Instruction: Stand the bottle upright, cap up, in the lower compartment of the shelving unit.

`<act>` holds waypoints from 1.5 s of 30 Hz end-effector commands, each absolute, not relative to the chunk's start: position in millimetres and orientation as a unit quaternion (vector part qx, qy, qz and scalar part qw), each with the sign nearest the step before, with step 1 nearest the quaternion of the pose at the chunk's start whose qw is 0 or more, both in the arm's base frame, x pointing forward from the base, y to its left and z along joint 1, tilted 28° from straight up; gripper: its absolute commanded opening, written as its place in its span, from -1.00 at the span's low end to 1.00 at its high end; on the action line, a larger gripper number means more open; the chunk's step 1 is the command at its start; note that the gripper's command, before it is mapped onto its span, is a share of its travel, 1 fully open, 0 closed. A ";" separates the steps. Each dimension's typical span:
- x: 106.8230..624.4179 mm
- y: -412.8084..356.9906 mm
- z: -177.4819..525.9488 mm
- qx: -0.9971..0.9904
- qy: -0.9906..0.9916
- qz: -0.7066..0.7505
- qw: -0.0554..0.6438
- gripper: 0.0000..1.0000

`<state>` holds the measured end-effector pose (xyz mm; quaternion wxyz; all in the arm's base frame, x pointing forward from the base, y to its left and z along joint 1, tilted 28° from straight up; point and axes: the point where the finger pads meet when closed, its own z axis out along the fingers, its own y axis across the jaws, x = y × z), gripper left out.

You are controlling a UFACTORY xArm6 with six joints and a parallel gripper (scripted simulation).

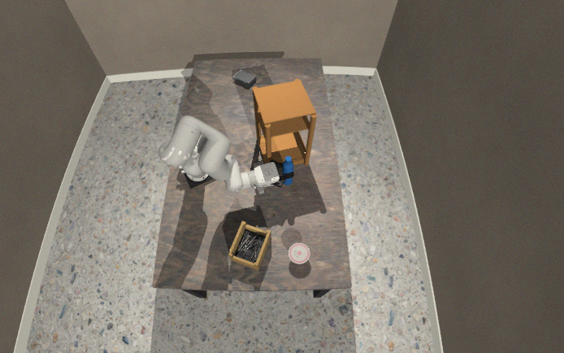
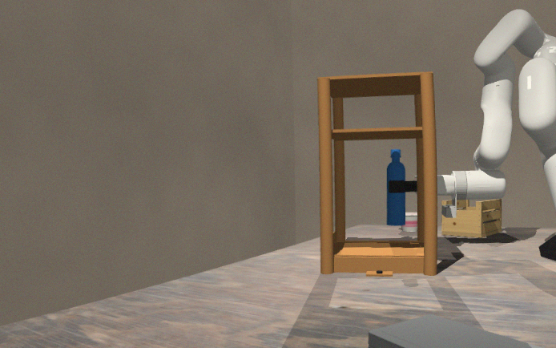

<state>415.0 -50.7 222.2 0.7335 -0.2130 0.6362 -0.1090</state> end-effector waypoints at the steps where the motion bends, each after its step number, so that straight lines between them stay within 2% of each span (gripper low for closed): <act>1: 414.6 -47.3 220.5 -0.213 0.636 -0.109 0.734 -1.00; 25: 415.0 -39.7 216.8 -0.213 0.636 -0.109 0.734 -1.00; 45: 451.1 -33.3 220.5 -0.213 0.636 -0.109 0.734 -1.00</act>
